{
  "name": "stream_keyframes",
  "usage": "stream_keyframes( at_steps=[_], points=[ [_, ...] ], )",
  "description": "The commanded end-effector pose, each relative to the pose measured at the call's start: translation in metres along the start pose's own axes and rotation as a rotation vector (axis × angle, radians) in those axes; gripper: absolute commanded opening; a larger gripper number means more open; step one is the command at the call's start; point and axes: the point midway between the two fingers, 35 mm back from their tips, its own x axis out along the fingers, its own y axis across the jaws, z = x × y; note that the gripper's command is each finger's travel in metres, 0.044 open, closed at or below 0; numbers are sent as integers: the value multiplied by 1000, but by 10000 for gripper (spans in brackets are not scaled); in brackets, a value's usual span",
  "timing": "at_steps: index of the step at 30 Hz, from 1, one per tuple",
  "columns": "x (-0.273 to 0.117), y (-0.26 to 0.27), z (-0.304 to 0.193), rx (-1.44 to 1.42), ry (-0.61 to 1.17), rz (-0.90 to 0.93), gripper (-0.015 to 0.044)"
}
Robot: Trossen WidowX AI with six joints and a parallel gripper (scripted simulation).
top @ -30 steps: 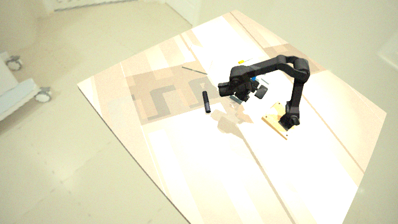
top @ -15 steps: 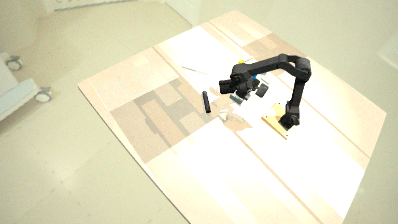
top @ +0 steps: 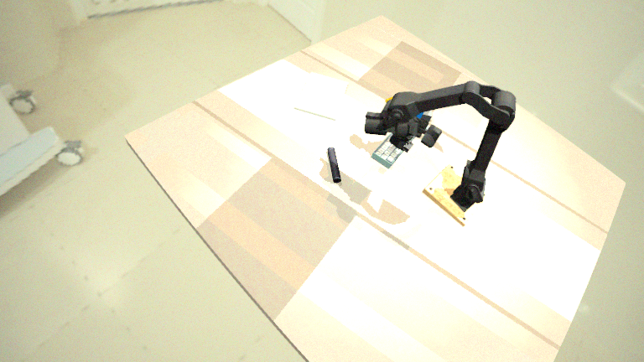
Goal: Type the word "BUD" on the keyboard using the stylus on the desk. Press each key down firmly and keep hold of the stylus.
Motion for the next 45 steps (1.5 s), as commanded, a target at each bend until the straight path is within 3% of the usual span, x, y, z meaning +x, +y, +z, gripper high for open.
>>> stream_keyframes(
  at_steps=[1, 7, 10, 11, 45],
  points=[
    [8, 1, 9, -9, 4, 0, 0],
    [10, 2, 13, -9, 4, 1, 0],
    [11, 1, 15, -9, 4, 0, 79],
    [12, 1, 15, -9, 4, 0, 81],
    [20, 1, 30, -9, 4, 1, 81]
  ],
)
